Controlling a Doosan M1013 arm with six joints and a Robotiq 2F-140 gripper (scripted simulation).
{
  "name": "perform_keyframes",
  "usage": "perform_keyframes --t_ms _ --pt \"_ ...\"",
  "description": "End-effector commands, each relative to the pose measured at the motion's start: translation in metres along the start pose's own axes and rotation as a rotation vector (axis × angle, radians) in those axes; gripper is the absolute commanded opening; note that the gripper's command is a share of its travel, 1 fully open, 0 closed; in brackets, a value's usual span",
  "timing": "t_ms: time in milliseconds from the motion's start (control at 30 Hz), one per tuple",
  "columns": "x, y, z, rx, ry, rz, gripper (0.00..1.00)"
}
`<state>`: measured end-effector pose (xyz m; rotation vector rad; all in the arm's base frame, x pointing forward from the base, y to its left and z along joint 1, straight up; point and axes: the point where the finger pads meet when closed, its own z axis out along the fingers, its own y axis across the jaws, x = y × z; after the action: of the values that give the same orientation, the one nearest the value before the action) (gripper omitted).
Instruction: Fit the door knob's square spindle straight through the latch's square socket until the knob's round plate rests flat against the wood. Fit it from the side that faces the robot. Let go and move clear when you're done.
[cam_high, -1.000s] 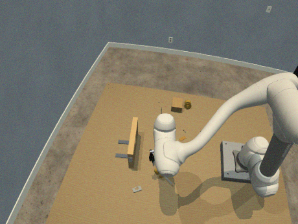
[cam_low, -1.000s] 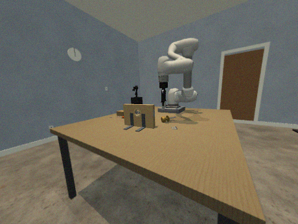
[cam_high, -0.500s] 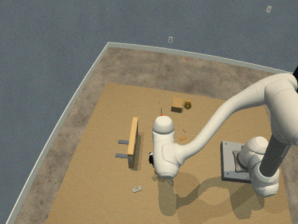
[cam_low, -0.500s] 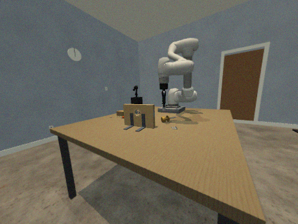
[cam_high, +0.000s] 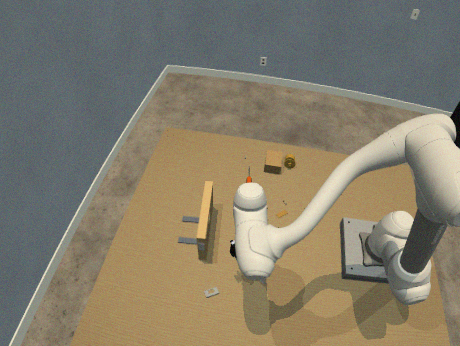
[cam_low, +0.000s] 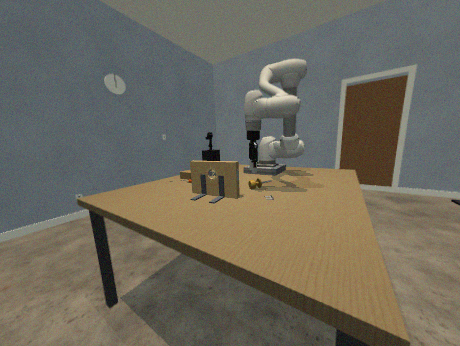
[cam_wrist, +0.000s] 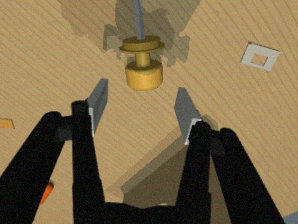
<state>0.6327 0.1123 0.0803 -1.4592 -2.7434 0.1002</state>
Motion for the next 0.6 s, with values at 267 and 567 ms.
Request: perform_keyframes --t_ms 267,567 --pt "0.0 0.002 0.009 0.01 -0.004 -0.116 0.57" --pt "0.001 0.003 0.016 0.019 -0.008 -0.206 0.57"
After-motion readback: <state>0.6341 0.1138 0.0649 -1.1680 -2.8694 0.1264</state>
